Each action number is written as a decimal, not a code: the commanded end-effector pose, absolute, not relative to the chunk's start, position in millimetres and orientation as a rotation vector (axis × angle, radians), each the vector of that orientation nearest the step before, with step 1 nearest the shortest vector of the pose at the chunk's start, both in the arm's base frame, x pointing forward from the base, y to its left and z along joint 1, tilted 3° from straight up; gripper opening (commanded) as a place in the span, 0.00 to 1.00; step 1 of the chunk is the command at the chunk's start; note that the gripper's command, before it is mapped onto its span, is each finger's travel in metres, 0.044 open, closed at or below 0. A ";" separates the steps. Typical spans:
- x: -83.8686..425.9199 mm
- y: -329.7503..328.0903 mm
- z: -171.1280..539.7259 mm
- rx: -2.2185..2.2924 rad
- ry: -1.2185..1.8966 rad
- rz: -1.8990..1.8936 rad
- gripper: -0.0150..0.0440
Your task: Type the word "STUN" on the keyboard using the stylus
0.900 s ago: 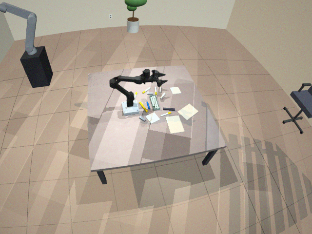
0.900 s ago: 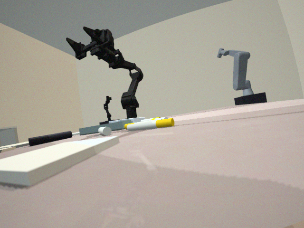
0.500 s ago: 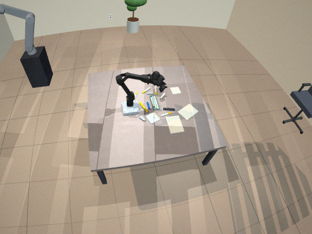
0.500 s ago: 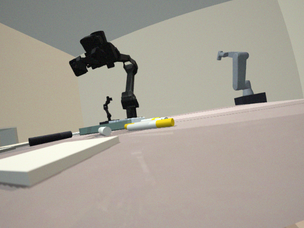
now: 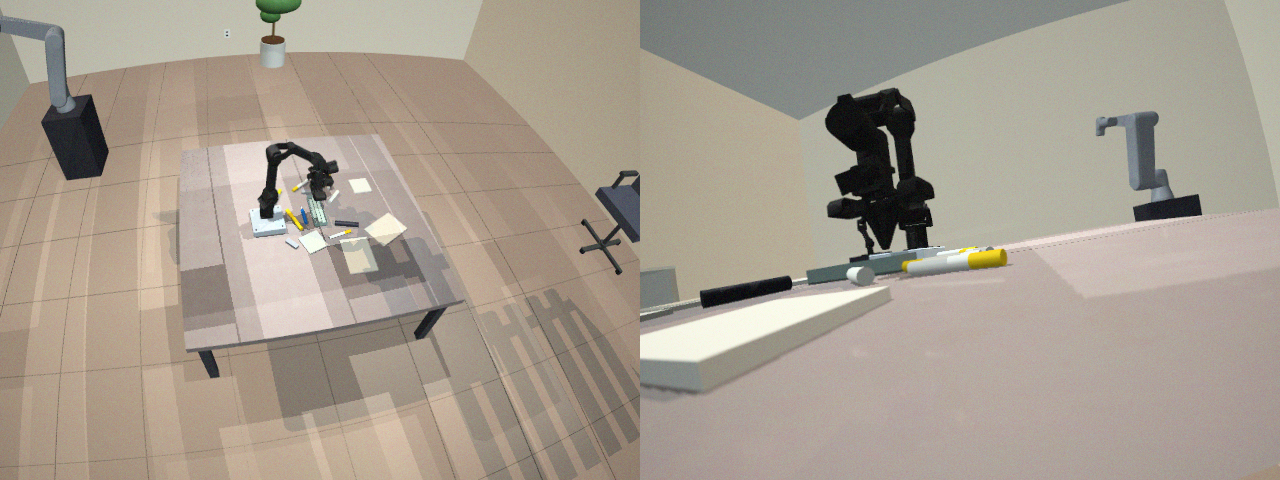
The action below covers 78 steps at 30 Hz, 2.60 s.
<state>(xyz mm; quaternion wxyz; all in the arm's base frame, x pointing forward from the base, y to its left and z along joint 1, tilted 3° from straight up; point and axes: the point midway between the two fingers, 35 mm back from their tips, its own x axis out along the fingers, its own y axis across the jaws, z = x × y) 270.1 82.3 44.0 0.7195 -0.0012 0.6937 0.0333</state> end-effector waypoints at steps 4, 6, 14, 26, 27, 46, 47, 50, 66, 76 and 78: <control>266.4 84.1 44.3 -0.002 1.575 0.065 0.25; 266.4 84.1 44.3 -0.002 1.575 0.065 0.25; 269.4 21.1 41.8 -0.007 1.575 0.060 0.25; 270.5 10.6 41.5 -0.008 1.575 0.059 0.25; 271.7 0.0 41.2 -0.009 1.575 0.058 0.25; 242.3 -21.9 40.4 -0.010 1.577 0.056 0.25; 240.5 -20.7 40.3 -0.010 1.578 0.056 0.25; 240.5 -20.7 40.3 -0.010 1.578 0.056 0.25; 237.3 56.1 43.0 -0.004 1.578 0.063 0.25; 237.6 56.0 45.4 -0.004 1.578 0.063 0.25; 239.3 55.6 64.9 -0.004 1.577 0.063 0.25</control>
